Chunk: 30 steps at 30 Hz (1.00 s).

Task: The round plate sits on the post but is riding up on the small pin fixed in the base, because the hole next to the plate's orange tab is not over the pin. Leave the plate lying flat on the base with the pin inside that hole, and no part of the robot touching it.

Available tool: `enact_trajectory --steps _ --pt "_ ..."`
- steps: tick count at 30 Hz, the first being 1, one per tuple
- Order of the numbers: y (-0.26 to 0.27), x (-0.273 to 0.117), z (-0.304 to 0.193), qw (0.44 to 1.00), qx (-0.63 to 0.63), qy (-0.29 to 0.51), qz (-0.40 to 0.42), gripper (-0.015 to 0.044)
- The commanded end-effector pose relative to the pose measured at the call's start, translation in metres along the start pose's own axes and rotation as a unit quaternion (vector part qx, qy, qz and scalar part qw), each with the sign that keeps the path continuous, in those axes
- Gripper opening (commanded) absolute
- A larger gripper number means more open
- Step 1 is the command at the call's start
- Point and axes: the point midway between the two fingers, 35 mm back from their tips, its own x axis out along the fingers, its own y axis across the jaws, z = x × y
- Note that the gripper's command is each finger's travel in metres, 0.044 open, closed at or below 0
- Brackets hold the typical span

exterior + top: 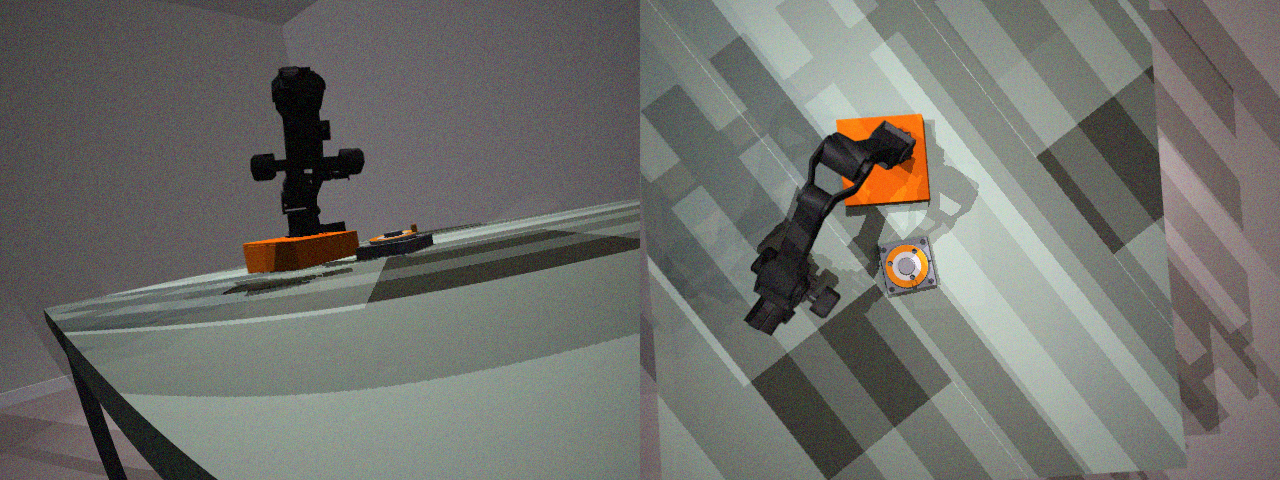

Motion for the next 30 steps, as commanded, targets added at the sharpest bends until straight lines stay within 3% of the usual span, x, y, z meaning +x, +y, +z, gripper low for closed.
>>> enact_trajectory --steps 1,11,20,30 --pt "0.069 -0.008 -0.022 0.994 -0.097 0.025 0.037 0.0000" --pt "0.187 -0.036 -0.102 0.946 -0.301 0.079 0.094 0.0000" --pt "0.202 -0.041 -0.120 0.931 -0.340 0.089 0.102 0.0000" --pt "0.206 0.006 -0.129 0.931 -0.340 0.089 0.102 0.0000"
